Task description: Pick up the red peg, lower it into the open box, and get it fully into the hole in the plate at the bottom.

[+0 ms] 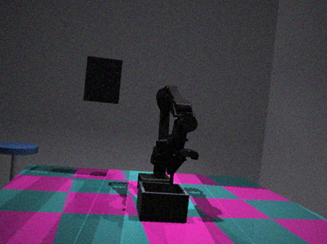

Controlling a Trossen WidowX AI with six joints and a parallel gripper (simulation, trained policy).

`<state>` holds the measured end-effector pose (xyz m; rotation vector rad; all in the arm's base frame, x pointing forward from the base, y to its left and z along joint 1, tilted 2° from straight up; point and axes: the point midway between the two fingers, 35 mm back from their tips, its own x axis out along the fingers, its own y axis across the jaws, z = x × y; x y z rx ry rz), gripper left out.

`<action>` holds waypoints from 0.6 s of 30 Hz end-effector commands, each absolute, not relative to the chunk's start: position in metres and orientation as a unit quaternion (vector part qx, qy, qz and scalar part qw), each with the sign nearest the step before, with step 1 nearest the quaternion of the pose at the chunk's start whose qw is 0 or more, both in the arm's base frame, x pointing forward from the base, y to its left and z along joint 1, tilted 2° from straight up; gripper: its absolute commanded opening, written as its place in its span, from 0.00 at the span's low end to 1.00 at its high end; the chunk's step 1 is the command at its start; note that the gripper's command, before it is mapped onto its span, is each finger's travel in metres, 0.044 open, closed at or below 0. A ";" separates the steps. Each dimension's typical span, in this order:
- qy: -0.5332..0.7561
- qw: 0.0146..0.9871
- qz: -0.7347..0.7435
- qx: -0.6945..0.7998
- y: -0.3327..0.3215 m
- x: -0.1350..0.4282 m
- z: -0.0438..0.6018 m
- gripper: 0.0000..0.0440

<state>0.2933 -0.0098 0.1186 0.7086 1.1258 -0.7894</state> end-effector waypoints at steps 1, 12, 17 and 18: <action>0.507 0.712 -0.359 0.327 -0.019 0.300 0.116 0.00; 0.516 0.691 -0.371 0.344 -0.041 0.314 0.097 0.02; 0.527 0.681 -0.374 0.343 -0.046 0.317 0.081 0.03; 0.530 0.679 -0.375 0.342 -0.047 0.318 0.077 0.04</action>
